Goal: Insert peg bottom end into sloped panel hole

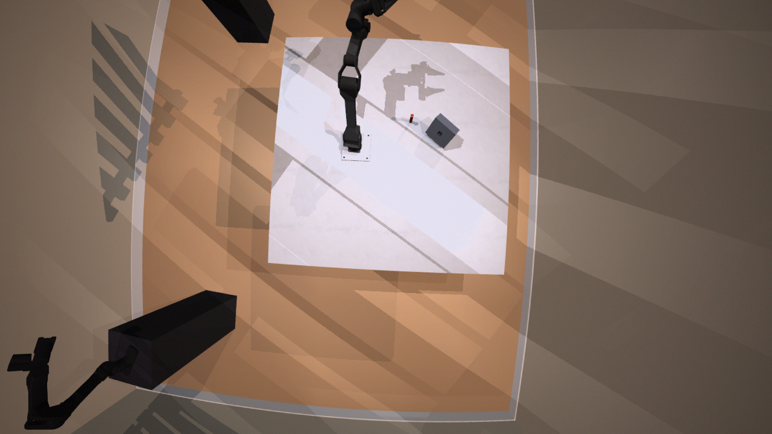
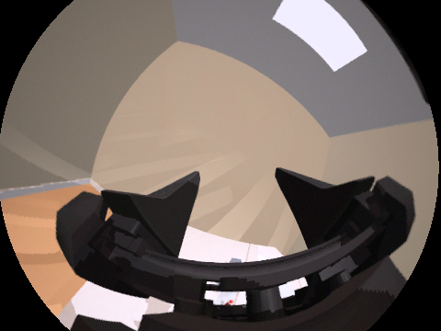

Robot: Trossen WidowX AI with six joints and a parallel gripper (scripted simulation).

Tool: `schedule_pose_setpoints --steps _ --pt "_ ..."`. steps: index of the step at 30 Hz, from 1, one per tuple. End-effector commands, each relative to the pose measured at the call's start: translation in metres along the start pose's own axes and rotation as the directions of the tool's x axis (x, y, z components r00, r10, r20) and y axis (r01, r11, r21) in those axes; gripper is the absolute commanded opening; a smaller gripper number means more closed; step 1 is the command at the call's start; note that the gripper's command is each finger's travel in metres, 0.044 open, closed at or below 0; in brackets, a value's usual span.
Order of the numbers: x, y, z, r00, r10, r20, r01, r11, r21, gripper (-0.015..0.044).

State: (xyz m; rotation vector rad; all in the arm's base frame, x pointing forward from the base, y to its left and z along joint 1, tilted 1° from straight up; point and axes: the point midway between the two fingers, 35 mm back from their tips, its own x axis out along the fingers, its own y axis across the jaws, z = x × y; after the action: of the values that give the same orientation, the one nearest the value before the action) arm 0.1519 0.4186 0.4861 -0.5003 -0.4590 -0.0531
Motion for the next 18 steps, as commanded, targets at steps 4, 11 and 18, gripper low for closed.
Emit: schedule_pose_setpoints --steps 4,11,18 --pt "0.008 0.005 0.0 1.0 0.006 0.021 -0.006 1.0 -0.016 0.044" --pt "0.029 0.02 -0.004 0.997 0.042 0.072 -0.037 0.998 -0.06 0.044" --pt "0.049 0.038 -0.014 0.989 0.102 0.104 -0.091 0.991 -0.101 0.044"
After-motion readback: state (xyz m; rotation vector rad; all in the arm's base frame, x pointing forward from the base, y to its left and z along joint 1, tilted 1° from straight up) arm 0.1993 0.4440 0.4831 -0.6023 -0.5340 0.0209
